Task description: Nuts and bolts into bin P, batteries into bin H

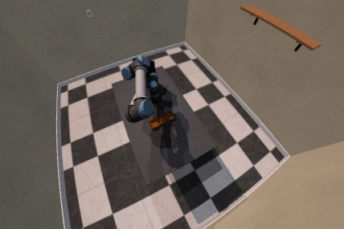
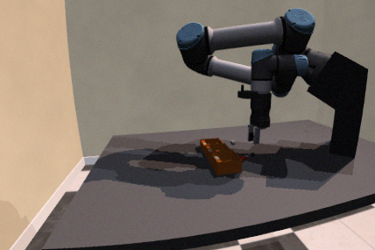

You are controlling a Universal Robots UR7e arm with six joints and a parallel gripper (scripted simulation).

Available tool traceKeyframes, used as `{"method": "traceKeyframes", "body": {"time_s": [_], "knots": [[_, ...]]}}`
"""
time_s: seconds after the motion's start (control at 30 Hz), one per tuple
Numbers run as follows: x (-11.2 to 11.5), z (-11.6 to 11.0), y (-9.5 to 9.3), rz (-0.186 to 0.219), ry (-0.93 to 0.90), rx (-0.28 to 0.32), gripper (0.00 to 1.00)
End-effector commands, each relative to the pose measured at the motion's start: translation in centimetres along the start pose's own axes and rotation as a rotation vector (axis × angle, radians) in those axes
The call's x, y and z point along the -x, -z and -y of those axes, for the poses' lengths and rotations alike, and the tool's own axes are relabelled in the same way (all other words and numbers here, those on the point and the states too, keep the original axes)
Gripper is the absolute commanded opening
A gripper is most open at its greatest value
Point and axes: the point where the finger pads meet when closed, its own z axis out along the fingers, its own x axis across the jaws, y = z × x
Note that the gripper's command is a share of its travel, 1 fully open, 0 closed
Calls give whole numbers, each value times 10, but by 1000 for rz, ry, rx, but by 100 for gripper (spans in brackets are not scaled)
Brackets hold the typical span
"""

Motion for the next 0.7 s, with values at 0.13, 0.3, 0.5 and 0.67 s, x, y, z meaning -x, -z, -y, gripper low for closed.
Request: {"method": "traceKeyframes", "body": {"time_s": [0.13, 0.3, 0.5, 0.67], "knots": [[0, 0, -33, 0, 0, -2, 64], [0, 0, -42, 0, 0, -2, 64], [0, 1, -43, 0, 0, -2, 64], [0, 1, -50, 0, 0, -2, 64]]}}
